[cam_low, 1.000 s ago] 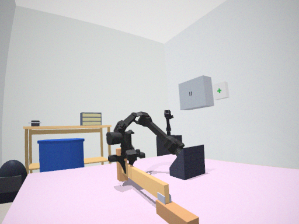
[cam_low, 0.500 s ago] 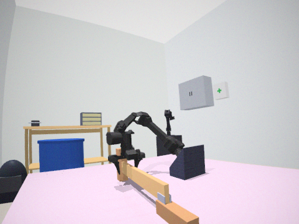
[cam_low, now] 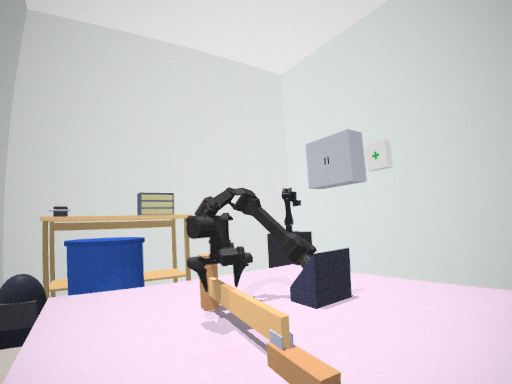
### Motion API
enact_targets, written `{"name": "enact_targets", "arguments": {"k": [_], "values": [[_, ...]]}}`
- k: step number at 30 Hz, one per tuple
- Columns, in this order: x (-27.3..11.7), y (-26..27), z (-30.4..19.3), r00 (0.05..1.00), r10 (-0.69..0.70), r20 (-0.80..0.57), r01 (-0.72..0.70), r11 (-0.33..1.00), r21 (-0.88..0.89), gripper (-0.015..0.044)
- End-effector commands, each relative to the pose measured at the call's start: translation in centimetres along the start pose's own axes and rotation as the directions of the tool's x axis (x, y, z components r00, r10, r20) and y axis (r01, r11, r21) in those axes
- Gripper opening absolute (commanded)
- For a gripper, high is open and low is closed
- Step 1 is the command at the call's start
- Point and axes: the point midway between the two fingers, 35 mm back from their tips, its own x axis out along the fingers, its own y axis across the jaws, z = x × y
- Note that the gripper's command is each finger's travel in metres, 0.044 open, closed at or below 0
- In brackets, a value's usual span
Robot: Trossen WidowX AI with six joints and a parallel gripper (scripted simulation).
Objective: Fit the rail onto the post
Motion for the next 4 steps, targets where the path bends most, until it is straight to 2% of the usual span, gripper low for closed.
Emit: {"name": "enact_targets", "arguments": {"k": [1,4], "values": [[-0.15,-0.06,0.09,1.000,-0.001,0.004,0.001,1.000,0.004,0.0440],[-0.15,-0.06,0.09,1.000,-0.001,0.004,0.001,1.000,0.004,0.0440]]}}
